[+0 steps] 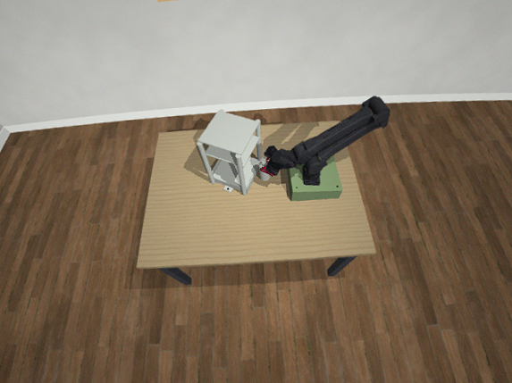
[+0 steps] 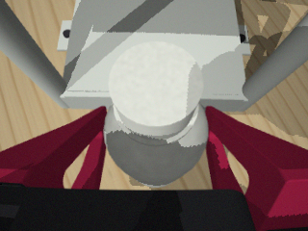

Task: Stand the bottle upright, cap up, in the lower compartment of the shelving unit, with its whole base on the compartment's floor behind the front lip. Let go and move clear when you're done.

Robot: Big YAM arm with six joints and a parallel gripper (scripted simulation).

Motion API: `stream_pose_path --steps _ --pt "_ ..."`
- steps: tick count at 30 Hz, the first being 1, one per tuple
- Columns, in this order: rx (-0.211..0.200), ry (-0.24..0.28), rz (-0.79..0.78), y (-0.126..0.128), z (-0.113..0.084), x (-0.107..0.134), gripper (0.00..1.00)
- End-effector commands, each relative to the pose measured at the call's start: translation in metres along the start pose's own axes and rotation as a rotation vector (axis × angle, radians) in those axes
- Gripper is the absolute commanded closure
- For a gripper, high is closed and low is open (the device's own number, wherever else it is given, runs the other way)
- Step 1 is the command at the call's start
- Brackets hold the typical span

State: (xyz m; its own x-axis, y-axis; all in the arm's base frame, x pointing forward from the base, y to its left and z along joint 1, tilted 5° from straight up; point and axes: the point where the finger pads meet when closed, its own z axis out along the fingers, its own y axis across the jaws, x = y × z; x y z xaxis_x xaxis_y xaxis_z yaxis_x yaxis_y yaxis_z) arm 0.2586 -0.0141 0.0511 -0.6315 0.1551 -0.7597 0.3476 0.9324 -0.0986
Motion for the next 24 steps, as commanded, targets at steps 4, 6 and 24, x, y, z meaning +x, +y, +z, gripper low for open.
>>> stream_pose_path --steps 4,6,24 --pt "-0.027 -0.097 0.06 0.016 -0.001 -0.062 0.59" --pt "-0.027 -0.097 0.06 0.016 -0.001 -0.062 0.59" --pt "-0.025 -0.097 0.057 0.014 0.012 -0.069 0.59"
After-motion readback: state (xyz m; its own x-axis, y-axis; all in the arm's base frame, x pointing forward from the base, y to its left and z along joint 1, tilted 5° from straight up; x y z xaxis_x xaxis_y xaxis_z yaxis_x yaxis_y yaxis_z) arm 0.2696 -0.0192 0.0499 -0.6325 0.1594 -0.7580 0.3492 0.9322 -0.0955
